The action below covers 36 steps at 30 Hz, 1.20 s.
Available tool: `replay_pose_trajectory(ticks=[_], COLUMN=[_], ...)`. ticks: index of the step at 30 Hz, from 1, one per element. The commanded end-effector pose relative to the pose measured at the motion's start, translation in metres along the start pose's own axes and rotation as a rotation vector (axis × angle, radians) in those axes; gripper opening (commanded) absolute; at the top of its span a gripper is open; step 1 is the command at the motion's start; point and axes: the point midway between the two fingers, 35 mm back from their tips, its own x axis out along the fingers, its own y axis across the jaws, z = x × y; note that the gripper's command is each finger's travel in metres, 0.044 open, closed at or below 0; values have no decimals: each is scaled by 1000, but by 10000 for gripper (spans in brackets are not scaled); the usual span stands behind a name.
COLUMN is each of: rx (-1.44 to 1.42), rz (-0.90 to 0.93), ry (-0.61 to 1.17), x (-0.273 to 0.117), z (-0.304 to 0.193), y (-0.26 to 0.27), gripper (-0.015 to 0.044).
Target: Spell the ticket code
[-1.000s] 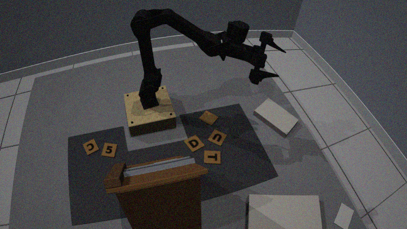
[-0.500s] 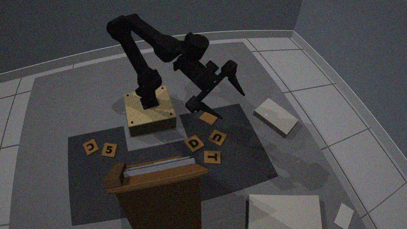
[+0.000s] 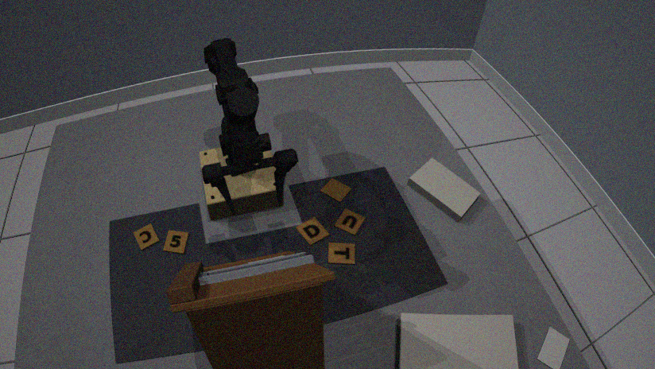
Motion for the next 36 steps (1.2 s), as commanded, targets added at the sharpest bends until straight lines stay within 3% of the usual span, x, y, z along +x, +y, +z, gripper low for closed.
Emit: replay_pose_trajectory(ticks=[1,15,26,36], rx=[-33,-117,-810,-1371], rz=[-33,-20,206,433], ry=[22,57,205,77], x=[-2,-7,-38,-53], z=[-13,-4,70,132], y=[-9,-11,-32,-67], gripper=[440,440,440,440])
